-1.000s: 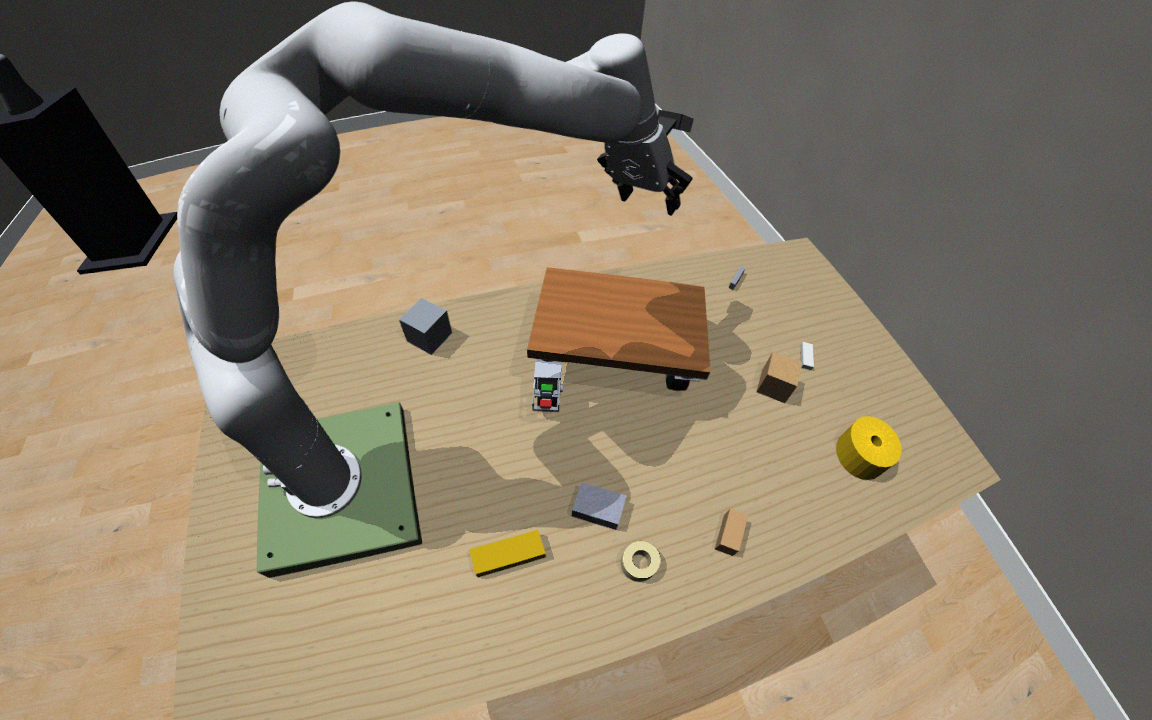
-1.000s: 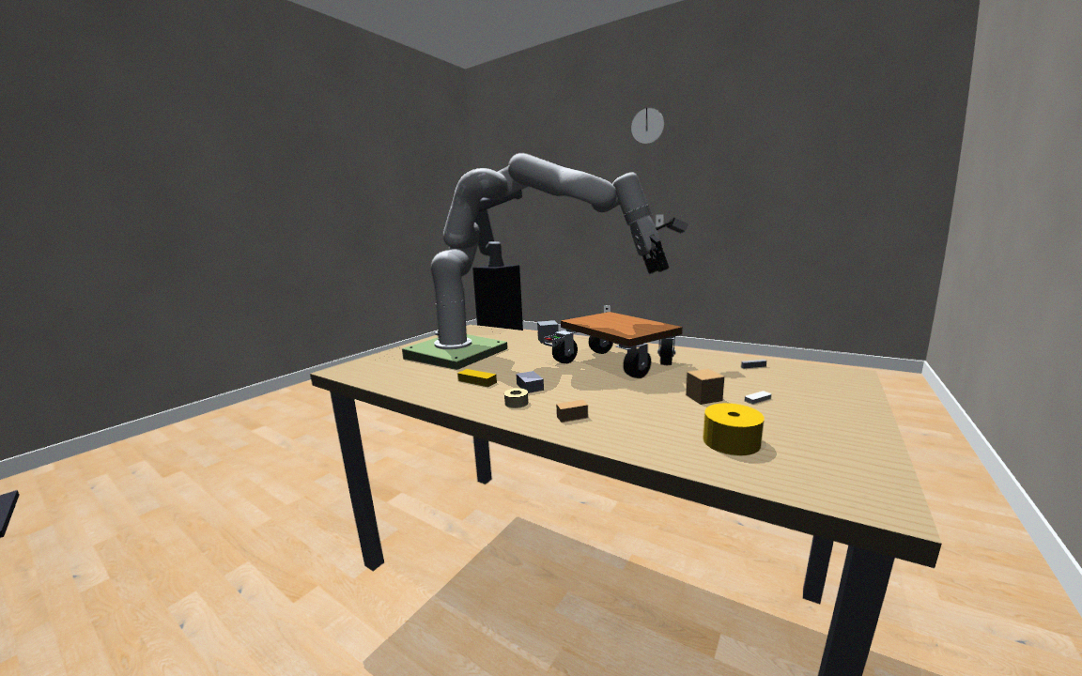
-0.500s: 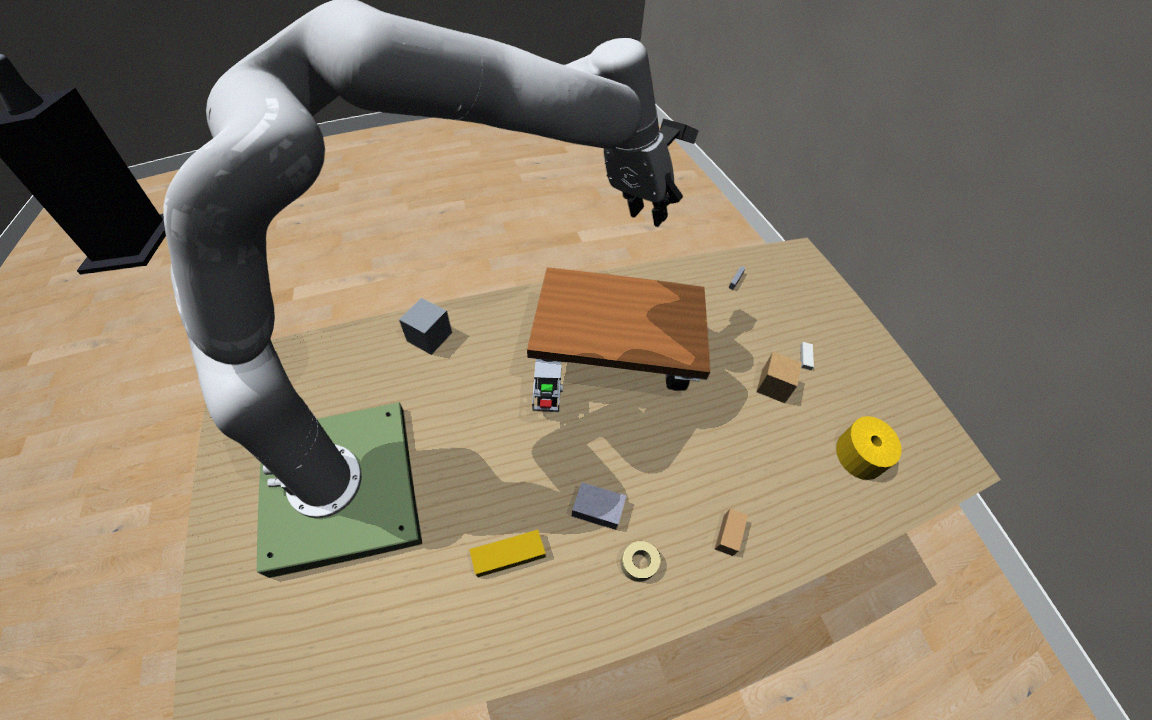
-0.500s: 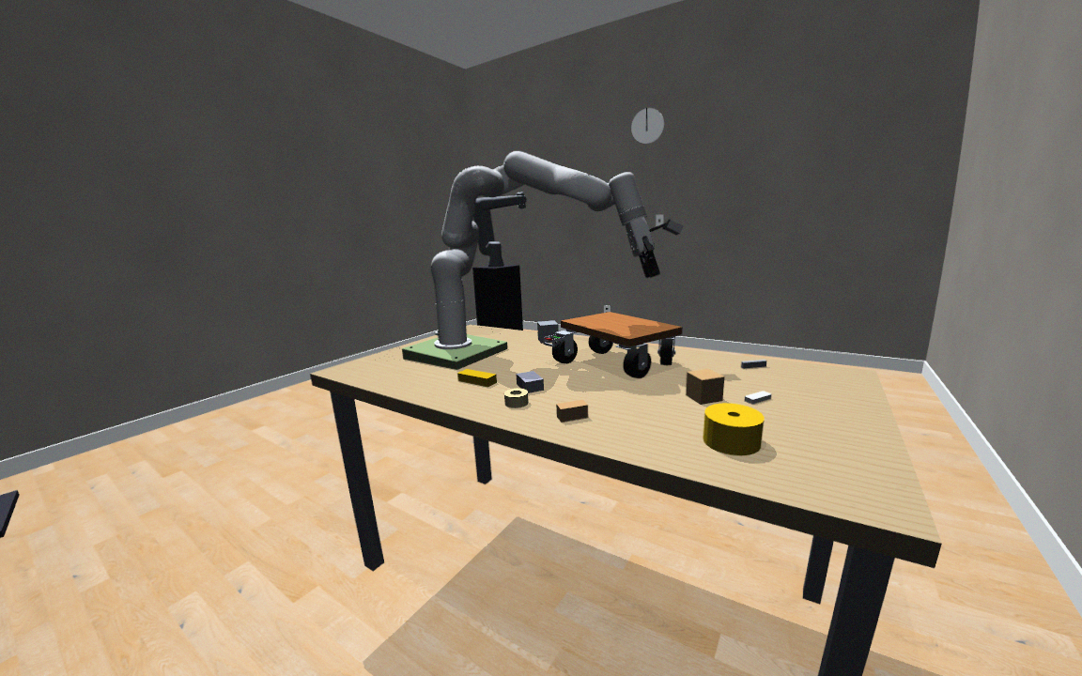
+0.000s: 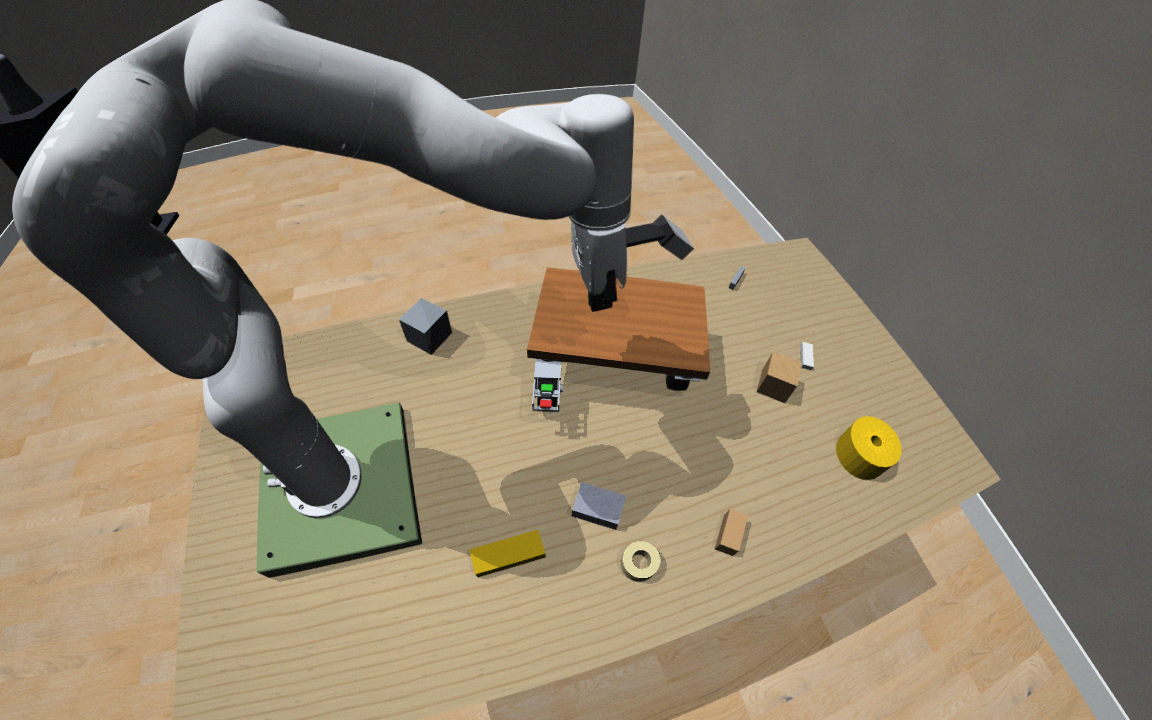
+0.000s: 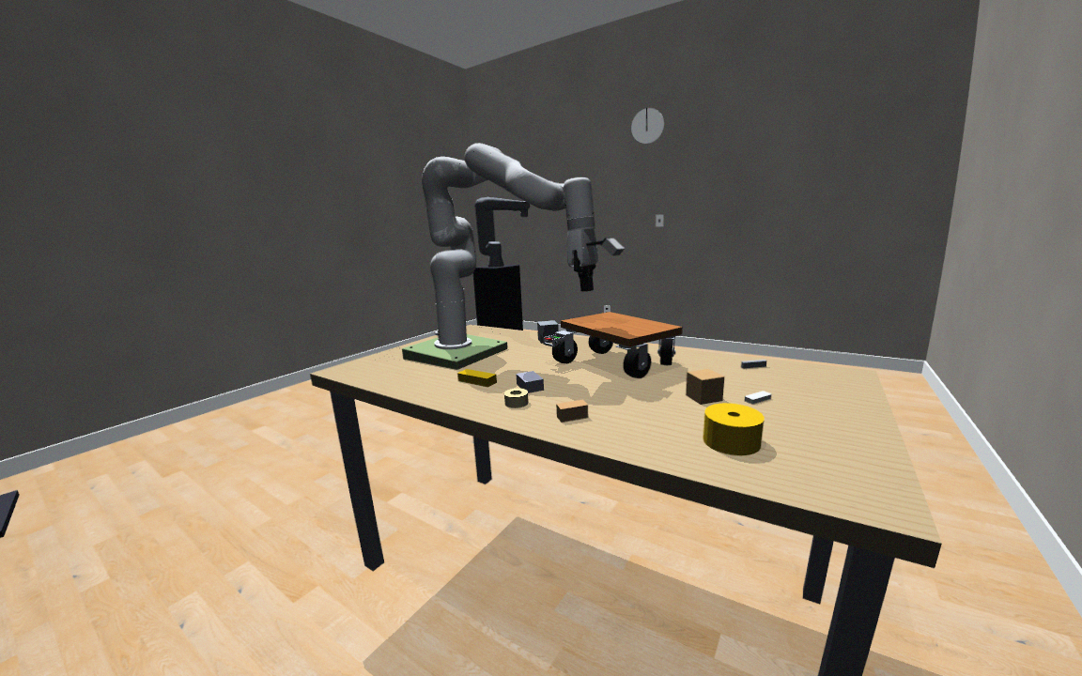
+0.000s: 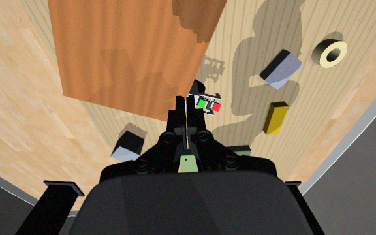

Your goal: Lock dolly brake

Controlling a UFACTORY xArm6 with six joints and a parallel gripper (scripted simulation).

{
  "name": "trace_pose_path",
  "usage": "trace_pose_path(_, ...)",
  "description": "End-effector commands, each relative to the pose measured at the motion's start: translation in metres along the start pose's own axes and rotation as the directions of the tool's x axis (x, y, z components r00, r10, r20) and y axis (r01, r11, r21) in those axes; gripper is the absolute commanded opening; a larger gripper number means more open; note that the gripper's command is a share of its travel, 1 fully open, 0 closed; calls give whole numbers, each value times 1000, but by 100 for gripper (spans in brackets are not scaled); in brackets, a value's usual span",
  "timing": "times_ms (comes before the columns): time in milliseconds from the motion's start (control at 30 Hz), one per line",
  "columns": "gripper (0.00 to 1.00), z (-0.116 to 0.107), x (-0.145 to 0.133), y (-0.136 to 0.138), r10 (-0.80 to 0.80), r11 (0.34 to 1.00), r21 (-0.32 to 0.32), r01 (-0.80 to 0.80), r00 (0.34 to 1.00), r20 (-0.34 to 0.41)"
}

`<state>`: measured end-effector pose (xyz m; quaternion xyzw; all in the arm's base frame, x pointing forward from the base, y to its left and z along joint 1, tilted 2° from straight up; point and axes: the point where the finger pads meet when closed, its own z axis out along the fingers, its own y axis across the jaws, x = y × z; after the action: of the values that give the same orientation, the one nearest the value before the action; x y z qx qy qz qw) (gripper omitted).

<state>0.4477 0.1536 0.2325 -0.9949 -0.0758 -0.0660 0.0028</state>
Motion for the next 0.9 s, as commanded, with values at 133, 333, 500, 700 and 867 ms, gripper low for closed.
trace_pose_path(133, 0, 13, -95, 58, 288, 957, -19, -288, 954, 86)
trace_pose_path(333, 0, 14, -98, 59, 296, 955, -20, -296, 951, 89)
trace_pose_path(500, 0, 14, -98, 59, 299, 954, -20, -298, 950, 89)
trace_pose_path(700, 0, 14, -98, 59, 348, 937, -24, -347, 933, 88)
trace_pose_path(867, 0, 16, -98, 59, 464, 886, -35, -463, 882, 84)
